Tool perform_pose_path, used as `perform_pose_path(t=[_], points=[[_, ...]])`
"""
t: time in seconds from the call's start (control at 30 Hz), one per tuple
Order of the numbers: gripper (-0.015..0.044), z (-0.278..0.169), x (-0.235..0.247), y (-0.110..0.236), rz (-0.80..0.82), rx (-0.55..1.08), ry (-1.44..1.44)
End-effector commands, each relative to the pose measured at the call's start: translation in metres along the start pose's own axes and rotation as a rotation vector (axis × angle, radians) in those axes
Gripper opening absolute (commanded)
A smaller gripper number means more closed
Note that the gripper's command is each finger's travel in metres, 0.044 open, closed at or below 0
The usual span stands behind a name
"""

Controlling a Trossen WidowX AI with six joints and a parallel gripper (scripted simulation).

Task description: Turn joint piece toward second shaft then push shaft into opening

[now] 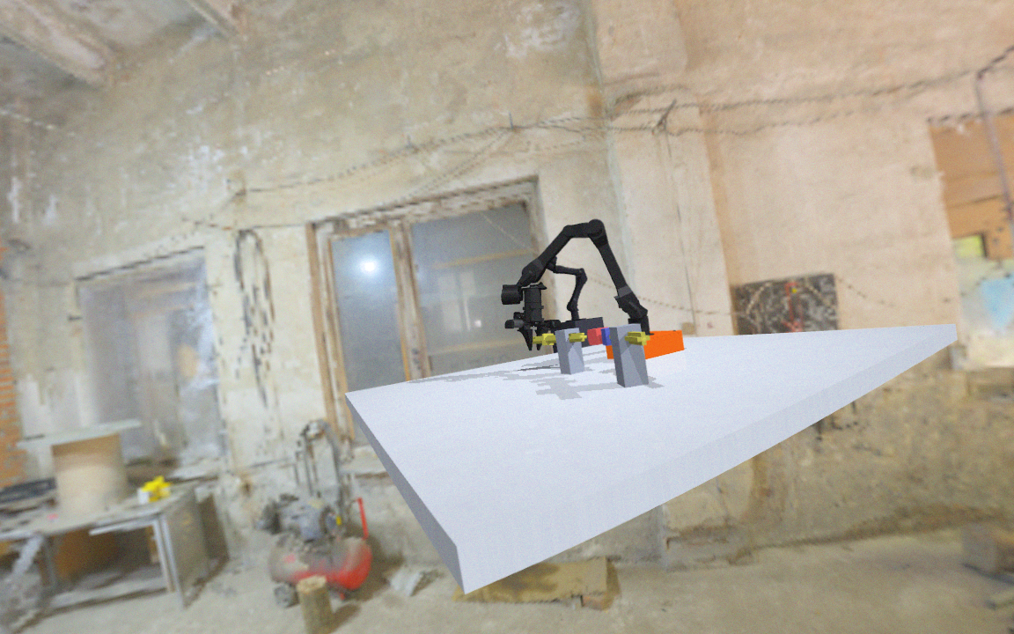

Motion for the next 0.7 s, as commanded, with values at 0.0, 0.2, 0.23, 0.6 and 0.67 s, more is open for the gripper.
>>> perform_pose_path(t=[0.0,0.2,0.23,0.6,0.67], points=[[0.0102,-0.0005,0.0,-0.0009,0.002,0.003,-0.003],[0.0102,-0.0005,0.0,-0.0009,0.002,0.003,-0.003],[0.0102,-0.0005,0.0,-0.0009,0.002,0.003,-0.003],[0.0067,-0.0001,0.0,-0.0003,0.001,0.001,-0.001],[0.0067,-0.0001,0.0,-0.0003,0.001,0.0,-0.001]])
Point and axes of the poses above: the point midway between the two fingers, 35 mm back from their tips, its own y axis back along the fingers, its own x axis across the jaws, z = x × y, the point moved 6 cm from there along y, back along the fingers, and after that the axes turned 9 degrees about y, right-handed, at the moved point
